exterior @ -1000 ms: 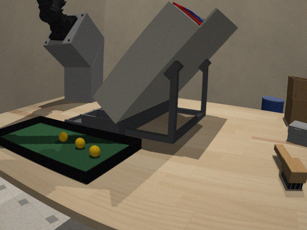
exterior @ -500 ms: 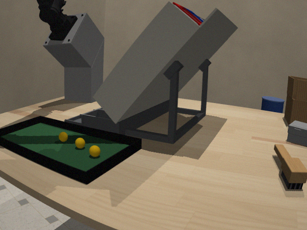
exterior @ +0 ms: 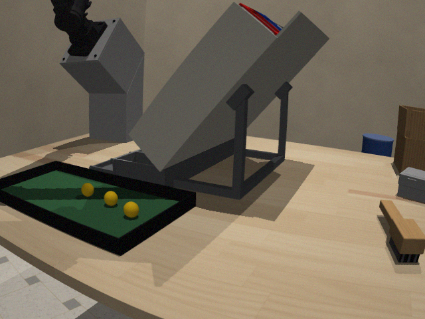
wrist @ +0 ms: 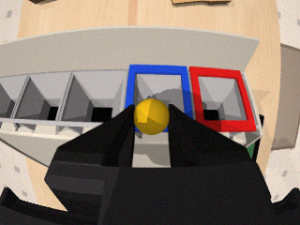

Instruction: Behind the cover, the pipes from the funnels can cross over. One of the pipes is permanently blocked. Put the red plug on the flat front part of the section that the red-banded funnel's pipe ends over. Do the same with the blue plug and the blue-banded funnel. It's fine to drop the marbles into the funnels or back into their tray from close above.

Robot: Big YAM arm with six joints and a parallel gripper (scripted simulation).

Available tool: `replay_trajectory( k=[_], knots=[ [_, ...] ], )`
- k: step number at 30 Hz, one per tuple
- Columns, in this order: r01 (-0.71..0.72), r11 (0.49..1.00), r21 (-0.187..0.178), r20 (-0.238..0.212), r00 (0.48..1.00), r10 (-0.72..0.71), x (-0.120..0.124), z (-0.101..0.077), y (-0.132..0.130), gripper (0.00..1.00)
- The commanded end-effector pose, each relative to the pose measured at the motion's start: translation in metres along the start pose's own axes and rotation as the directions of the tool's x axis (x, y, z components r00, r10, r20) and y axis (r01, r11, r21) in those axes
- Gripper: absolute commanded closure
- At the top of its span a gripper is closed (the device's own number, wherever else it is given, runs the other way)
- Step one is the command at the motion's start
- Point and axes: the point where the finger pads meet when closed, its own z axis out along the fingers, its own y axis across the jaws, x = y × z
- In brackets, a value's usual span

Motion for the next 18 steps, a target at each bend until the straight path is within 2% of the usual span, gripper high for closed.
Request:
replay_trajectory(
  k=[1,18],
  knots=[
    [-0.031,1.0,0.0,0.02,0.999,0.031,-0.0135,-0.0021,-0.0111,1.0],
    [-0.032,1.0,0.0,0.02,0.999,0.032,-0.0176,-0.0013,-0.016,1.0]
  ],
)
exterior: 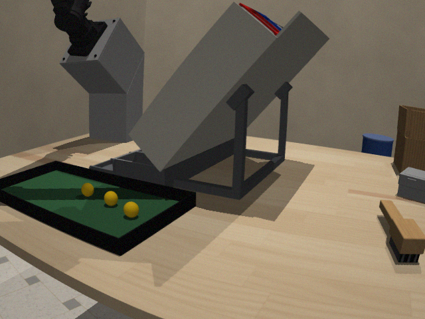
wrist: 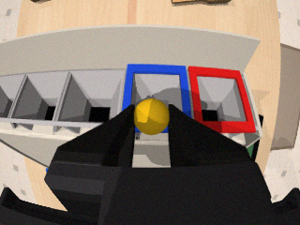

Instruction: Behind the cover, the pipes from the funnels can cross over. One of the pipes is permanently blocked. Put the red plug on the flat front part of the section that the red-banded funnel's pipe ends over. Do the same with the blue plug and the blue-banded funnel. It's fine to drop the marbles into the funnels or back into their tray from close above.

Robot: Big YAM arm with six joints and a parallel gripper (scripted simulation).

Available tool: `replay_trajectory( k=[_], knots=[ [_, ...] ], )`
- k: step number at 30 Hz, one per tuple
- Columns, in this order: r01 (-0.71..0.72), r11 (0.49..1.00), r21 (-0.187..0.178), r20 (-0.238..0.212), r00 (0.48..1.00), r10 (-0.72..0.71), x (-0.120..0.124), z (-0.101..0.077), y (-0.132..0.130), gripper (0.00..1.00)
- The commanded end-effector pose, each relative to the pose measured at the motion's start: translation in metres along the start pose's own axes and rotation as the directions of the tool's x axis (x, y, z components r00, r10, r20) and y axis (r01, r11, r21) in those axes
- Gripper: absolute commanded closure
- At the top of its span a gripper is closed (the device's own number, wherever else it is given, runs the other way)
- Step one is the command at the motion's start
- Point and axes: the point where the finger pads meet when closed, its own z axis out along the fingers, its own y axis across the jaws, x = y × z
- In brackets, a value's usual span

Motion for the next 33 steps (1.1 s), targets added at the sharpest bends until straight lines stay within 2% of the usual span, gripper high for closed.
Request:
replay_trajectory(
  k=[1,29,33],
  knots=[
    [-0.038,0.999,-0.001,0.026,0.999,0.038,-0.0189,-0.0043,-0.0145,1.0],
    [-0.005,1.0,-0.003,0.011,1.0,0.005,-0.0264,-0.0047,-0.0213,1.0],
    [-0.014,1.0,-0.002,0.015,1.0,0.014,-0.0198,0.0025,-0.0176,1.0]
  ],
)
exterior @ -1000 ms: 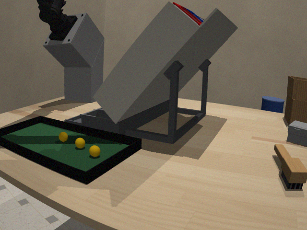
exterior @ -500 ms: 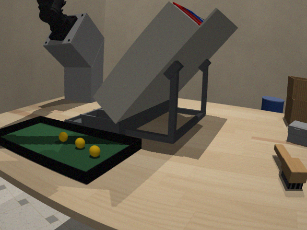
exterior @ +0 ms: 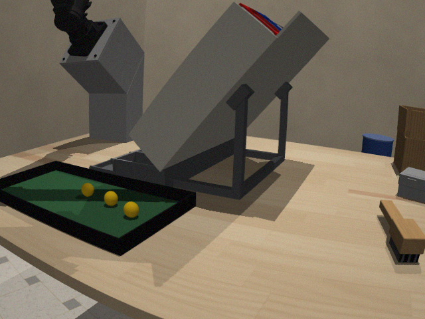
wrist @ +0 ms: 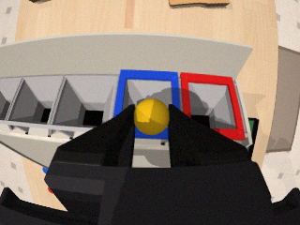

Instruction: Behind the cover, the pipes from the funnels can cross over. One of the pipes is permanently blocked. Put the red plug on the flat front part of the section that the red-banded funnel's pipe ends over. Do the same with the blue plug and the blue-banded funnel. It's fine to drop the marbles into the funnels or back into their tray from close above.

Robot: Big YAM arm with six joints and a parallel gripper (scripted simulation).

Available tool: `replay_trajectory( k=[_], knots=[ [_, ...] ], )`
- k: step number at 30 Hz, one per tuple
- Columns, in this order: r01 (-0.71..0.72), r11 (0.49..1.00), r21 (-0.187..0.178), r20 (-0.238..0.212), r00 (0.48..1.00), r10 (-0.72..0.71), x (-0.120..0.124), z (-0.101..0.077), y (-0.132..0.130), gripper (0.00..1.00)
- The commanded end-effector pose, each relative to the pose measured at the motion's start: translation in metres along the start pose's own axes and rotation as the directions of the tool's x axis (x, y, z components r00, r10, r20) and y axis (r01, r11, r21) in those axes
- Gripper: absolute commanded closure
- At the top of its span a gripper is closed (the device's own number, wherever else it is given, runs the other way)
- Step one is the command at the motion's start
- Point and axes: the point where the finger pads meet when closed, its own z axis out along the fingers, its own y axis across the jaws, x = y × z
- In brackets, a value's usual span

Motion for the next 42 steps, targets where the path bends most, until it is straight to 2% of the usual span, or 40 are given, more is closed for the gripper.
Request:
replay_trajectory(
  k=[1,11,30,31,42],
  knots=[
    [-0.035,0.999,0.001,0.02,0.999,0.035,-0.009,0.005,-0.007,1.0],
    [-0.057,0.998,0.003,0.03,0.998,0.057,0.007,0.023,0.002,1.0],
    [-0.056,0.998,0.003,0.029,0.998,0.056,0.009,0.028,0.0,1.0],
    [-0.053,0.999,0.002,0.033,0.998,0.053,0.007,0.021,0.003,0.41],
    [-0.053,0.999,0.002,0.033,0.998,0.053,0.007,0.021,0.003,0.41]
  ],
)
